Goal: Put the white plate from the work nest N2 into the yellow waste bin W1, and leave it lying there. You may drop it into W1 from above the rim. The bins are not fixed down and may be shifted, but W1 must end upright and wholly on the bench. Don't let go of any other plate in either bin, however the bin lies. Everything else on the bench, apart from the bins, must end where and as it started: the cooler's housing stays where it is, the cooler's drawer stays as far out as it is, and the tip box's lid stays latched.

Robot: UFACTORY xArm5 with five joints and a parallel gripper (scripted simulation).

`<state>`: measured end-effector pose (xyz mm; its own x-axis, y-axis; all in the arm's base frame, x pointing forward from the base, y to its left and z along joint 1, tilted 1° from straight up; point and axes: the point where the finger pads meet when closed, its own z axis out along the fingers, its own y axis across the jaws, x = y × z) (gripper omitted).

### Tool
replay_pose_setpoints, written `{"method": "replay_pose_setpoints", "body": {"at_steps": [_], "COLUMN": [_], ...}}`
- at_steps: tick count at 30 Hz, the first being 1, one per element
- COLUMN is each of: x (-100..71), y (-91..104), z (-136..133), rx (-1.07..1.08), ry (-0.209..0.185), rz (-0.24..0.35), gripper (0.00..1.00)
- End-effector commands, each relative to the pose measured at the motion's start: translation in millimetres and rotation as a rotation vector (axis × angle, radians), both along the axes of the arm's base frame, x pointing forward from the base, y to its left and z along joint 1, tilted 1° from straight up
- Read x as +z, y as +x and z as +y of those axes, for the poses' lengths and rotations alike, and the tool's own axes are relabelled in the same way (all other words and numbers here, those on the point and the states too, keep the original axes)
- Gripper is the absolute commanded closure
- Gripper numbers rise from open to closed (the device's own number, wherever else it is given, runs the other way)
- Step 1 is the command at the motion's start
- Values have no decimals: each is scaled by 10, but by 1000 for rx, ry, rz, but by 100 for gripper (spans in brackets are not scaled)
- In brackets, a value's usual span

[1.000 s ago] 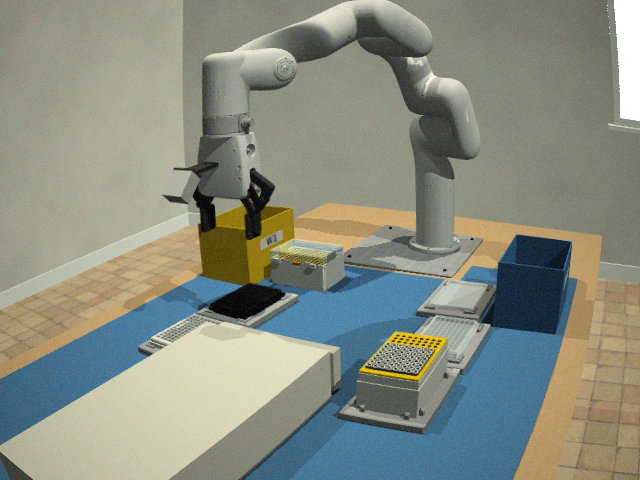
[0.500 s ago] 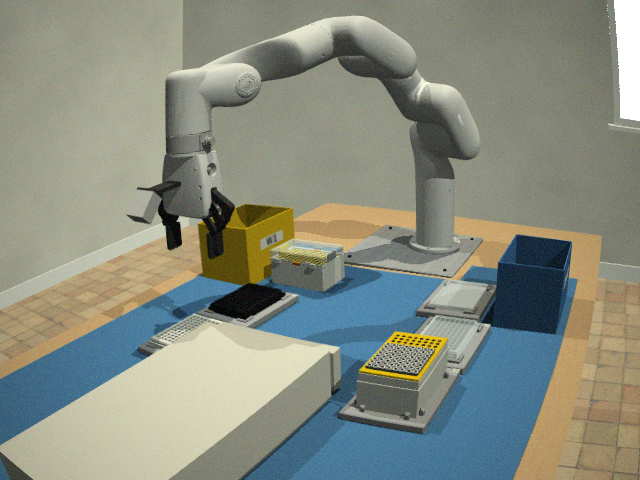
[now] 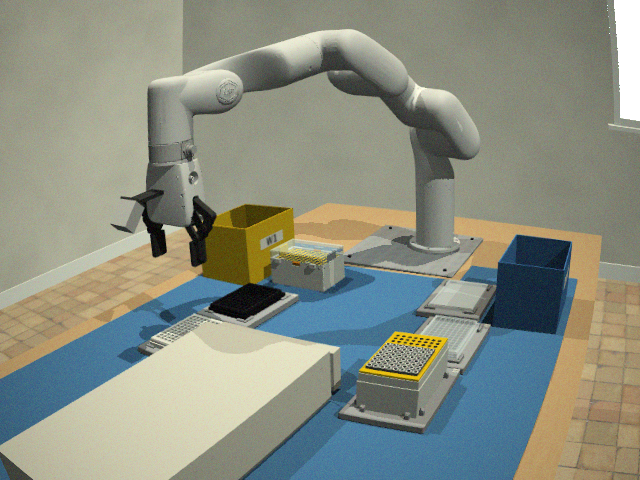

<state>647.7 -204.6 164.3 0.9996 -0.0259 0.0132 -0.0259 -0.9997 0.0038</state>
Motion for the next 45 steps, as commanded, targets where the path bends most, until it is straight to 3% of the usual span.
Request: {"method": "replay_pose_setpoints", "body": {"at_steps": [1, 15, 45], "x": [21, -95, -562], "y": [9, 12, 21], "z": [-5, -4, 1], "rx": [0, 0, 0], "ry": [-1, -1, -1], "rz": [-3, -3, -3], "gripper": [0, 0, 0]}}
